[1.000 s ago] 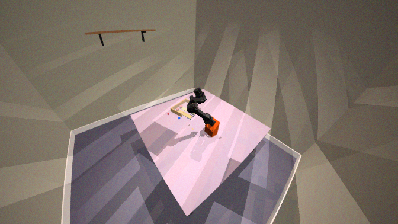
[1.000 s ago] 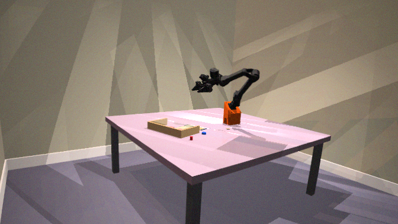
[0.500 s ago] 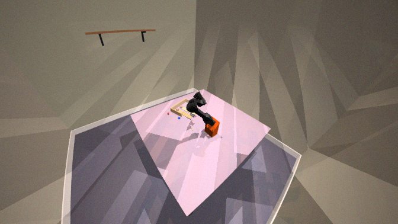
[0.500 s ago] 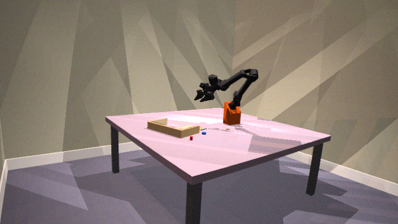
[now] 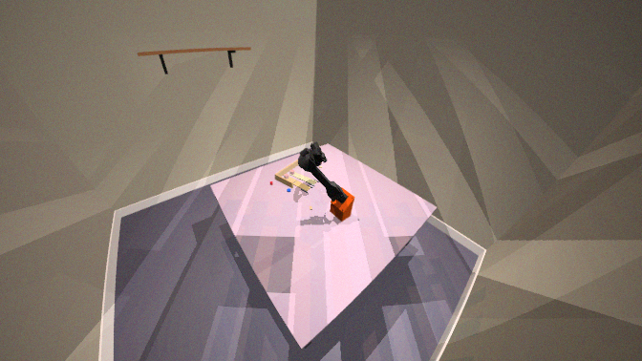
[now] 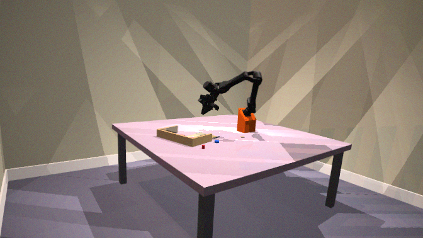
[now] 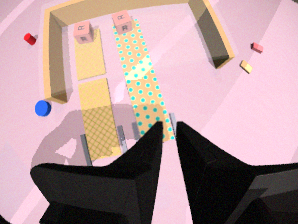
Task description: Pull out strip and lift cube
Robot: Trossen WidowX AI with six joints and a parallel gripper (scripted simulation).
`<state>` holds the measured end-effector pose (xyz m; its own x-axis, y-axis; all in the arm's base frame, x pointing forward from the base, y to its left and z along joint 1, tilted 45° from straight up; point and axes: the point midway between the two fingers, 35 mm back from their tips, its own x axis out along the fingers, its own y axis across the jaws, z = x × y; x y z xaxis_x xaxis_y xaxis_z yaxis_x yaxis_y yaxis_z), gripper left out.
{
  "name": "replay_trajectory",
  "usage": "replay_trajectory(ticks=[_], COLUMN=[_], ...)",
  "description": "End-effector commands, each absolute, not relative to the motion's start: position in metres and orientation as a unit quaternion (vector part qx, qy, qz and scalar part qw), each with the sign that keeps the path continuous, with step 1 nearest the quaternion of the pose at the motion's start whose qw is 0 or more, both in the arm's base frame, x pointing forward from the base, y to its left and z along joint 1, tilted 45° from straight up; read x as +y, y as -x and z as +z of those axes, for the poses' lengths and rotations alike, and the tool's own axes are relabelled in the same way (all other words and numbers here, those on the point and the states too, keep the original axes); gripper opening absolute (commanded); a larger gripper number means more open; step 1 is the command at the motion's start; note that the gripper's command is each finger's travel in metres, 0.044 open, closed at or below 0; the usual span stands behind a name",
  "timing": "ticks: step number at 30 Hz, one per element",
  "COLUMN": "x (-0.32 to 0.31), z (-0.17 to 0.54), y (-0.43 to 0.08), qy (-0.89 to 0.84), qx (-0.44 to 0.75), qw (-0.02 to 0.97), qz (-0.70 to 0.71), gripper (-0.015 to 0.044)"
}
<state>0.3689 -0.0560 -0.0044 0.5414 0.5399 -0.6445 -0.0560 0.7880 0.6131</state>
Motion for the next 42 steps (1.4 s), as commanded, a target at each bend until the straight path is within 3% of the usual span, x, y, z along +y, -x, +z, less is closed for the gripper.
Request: replay_trajectory(ticks=[1,10,42], x=[-0.037,-0.01,0.012], z=[-0.029,-0.051,-0.077], y=[-0.388,-0.393,-0.392], qy=[-0.209,-0.147,-0.147], qx=[0.523,0.593,0.593], qw=[0.784,0.697,0.697], qz=[0.26,0.376,0.376], gripper=[0.0,0.0,0.0])
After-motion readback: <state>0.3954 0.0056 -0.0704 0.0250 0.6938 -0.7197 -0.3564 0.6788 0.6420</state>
